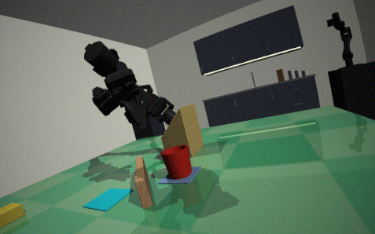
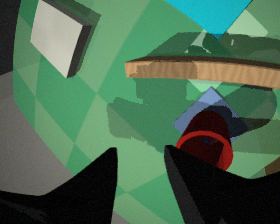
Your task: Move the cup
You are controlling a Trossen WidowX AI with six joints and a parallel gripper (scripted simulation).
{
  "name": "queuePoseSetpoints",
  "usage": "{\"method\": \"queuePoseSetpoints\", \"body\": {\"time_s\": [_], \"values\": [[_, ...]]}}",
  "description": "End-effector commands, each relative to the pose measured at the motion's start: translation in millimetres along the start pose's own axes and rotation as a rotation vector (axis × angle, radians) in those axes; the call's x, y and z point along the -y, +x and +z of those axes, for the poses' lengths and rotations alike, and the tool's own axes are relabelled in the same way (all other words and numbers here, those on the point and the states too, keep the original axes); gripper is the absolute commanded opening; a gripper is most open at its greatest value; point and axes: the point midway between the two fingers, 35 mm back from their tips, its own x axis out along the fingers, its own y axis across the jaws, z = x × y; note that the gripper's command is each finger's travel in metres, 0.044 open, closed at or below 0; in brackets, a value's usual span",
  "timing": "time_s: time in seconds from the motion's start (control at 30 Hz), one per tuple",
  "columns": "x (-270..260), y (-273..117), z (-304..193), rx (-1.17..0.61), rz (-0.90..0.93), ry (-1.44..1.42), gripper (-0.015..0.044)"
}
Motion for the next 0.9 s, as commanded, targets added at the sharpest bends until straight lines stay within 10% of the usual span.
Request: {"method": "queuePoseSetpoints", "body": {"time_s": [0.0, 0.87], "values": [[51, 26, -49, 0.105, -0.395, 0.107, 0.0148], [81, 37, -63, 0.216, -0.528, 0.126, 0.0148]]}}
